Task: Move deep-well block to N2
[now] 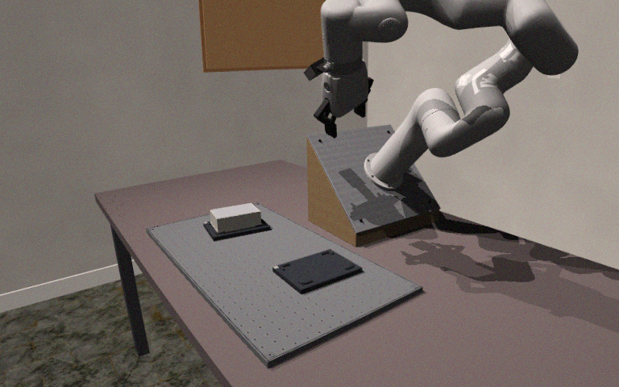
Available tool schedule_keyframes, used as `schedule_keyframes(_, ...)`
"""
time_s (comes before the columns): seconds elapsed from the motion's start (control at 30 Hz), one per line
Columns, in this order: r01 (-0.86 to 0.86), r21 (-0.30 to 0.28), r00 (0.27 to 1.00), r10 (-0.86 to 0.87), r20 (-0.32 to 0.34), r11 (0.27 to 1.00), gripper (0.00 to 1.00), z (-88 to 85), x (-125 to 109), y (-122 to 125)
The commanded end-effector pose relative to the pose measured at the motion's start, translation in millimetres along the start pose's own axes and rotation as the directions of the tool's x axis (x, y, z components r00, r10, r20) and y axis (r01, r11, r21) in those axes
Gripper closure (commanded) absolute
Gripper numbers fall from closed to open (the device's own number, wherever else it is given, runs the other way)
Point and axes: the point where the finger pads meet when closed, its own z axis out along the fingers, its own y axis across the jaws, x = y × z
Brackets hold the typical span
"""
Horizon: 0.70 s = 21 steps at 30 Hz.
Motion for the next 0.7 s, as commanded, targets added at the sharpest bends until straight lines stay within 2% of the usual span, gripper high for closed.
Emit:
schedule_keyframes(0.0, 0.091, 0.019, 0.995, -0.092, 0.039, 0.996, 0.00, 1.5, 6.1, -17.9)
schedule_keyframes(0.3, 0.281, 0.092, 0.952, -0.290, 0.100, 0.955, 0.00, 8.4, 21.2, -53.2)
schedule_keyframes(0.37, 0.281, 0.092, 0.952, -0.290, 0.100, 0.955, 0.00, 8.4, 21.2, -53.2)
schedule_keyframes(0.67, 0.425, 0.175, 0.886, -0.448, 0.124, 0.888, 0.00, 19.4, 39.8, -87.0)
